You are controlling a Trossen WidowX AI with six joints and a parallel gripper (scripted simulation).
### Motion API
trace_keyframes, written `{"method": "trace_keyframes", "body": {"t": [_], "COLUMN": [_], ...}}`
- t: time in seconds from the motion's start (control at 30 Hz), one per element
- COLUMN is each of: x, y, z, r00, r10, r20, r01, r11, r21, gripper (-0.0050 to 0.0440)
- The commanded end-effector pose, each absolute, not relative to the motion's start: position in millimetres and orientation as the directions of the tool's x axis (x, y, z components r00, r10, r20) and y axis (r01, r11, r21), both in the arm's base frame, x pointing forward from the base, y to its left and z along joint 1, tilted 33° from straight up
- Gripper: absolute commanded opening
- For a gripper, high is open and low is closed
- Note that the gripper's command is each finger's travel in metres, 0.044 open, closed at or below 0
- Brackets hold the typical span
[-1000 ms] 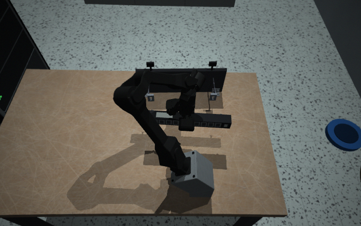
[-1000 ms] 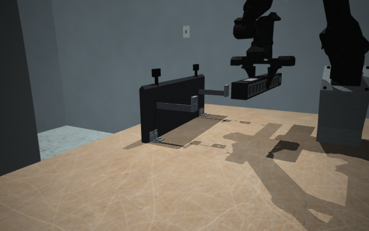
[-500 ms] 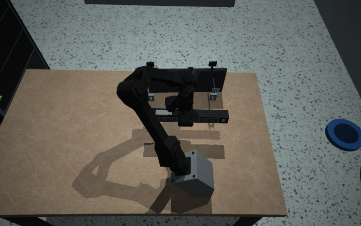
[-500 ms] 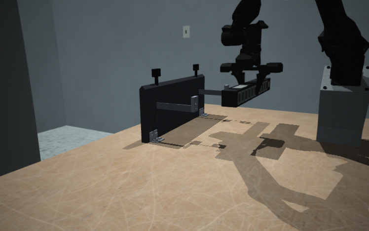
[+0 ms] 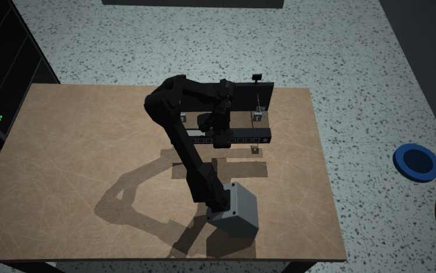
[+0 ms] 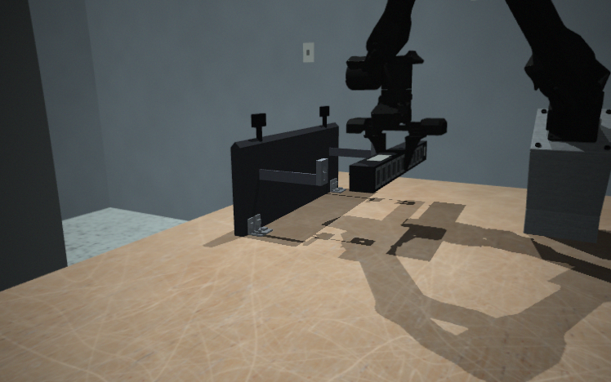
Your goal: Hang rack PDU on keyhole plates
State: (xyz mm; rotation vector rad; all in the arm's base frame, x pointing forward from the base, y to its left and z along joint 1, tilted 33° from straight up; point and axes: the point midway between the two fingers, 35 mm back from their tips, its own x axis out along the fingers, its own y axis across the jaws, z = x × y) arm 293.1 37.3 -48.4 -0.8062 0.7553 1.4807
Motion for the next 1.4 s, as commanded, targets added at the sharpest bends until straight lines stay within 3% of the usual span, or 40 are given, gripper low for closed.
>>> {"method": "trace_keyframes", "body": {"t": [0.0, 0.97, 1.37], "x": [307.1, 345.7, 337.4], "y": [34.0, 36.2, 38.1], "z": [-41.5, -36.9, -41.4], "r00": [0.006, 0.014, -0.005], "r10": [0.541, 0.541, 0.539], "r20": [-0.841, -0.841, -0.842], "r01": [-0.998, -0.997, -0.998], "r11": [-0.051, -0.051, -0.059], "r21": [-0.04, -0.049, -0.032], "gripper": [-0.005, -0.005, -0.005]}}
